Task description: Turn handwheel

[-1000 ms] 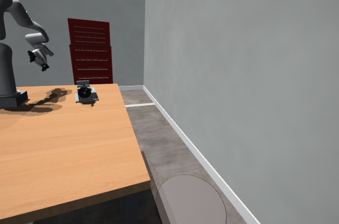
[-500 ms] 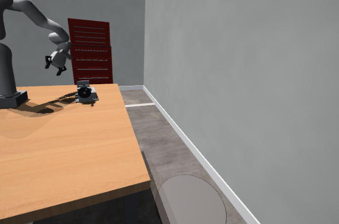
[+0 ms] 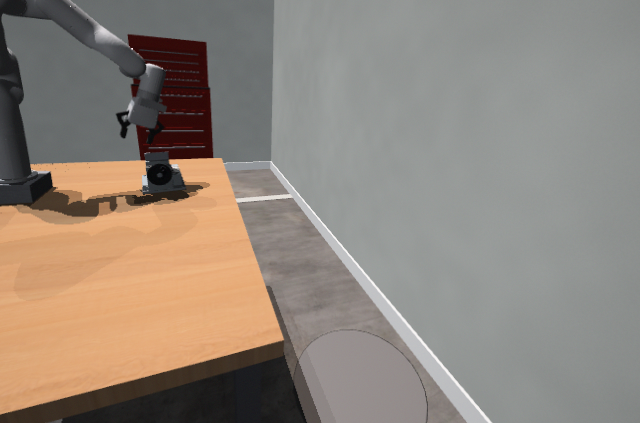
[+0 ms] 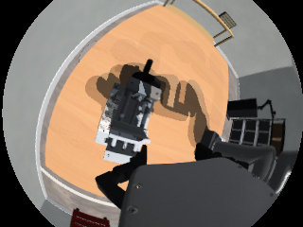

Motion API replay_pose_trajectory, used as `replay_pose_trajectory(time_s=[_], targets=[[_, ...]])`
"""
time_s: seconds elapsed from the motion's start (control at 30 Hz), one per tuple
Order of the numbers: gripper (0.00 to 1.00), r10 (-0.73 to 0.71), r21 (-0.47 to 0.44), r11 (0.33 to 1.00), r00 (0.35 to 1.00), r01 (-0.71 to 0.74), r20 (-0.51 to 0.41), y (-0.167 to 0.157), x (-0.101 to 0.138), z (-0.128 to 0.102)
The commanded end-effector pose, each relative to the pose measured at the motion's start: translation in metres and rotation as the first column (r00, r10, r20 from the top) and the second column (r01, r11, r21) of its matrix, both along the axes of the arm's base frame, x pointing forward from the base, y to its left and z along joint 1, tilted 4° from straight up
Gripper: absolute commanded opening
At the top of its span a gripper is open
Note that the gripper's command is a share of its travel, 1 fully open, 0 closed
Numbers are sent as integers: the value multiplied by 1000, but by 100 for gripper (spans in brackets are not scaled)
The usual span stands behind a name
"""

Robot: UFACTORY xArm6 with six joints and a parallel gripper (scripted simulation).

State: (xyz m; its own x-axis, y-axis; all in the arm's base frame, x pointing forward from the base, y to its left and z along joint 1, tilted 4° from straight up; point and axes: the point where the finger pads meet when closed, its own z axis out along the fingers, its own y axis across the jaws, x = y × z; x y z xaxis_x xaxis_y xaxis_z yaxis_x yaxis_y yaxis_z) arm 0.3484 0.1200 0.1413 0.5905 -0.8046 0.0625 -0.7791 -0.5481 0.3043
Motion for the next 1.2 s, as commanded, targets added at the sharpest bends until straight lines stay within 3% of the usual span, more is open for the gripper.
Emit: replay_pose_trajectory(time_s=[0.0, 0.1, 0.17, 0.3, 0.5, 1.0, 1.03, 1.17], targets=[[100, -109, 119, 988, 991, 100, 77, -36, 52, 10], [100, -145, 147, 981, 984, 128, 107, -52, 66, 15], [100, -206, 190, 966, 965, 175, 161, -82, 89, 24], [100, -232, 206, 959, 955, 193, 185, -96, 98, 28], [100, -311, 251, 936, 913, 247, 262, -145, 123, 43], [100, -318, 255, 934, 909, 251, 269, -150, 125, 45], [57, -318, 255, 934, 909, 251, 269, -149, 125, 45], [57, -318, 255, 934, 909, 251, 269, -139, 122, 45]])
